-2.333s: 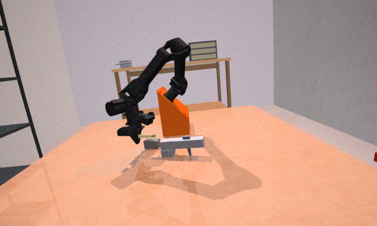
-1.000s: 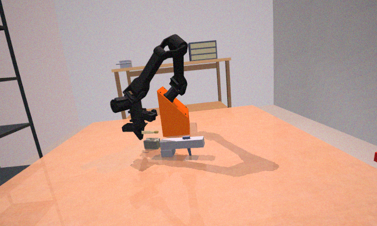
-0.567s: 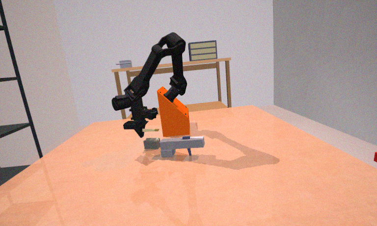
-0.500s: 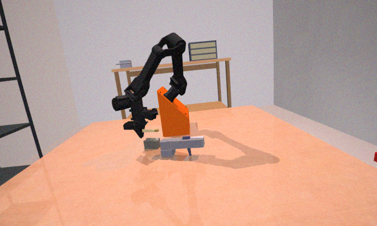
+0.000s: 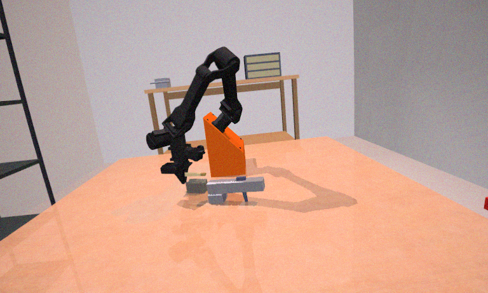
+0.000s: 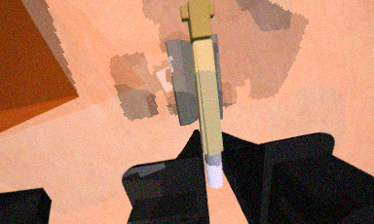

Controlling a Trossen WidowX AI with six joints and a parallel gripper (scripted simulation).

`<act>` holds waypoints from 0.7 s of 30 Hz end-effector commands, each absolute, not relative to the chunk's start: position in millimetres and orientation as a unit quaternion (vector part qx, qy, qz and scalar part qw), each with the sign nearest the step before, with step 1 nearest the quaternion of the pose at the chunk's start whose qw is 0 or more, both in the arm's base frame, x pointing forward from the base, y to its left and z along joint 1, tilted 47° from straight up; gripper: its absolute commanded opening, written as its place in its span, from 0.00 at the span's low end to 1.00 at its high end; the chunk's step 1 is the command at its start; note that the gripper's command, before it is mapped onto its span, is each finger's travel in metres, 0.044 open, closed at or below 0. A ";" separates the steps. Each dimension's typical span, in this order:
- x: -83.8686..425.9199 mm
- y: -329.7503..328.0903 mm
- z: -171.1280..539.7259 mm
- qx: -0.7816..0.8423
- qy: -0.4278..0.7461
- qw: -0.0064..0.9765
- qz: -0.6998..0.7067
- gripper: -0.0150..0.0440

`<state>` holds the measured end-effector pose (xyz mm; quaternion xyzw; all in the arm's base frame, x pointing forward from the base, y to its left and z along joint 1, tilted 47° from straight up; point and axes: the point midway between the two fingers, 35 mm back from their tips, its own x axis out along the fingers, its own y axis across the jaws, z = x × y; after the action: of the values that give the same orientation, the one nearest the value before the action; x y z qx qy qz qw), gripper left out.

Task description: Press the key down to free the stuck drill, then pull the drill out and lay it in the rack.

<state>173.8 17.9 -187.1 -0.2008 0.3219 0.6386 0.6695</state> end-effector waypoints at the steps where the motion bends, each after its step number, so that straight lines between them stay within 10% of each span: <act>1: 173.0 21.5 -189.9 -0.196 0.322 0.671 0.638 0.25; 21: 172.6 37.5 -204.1 -0.196 0.321 0.671 0.638 0.25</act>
<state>174.2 34.2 -202.0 -0.2005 0.3214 0.6388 0.6697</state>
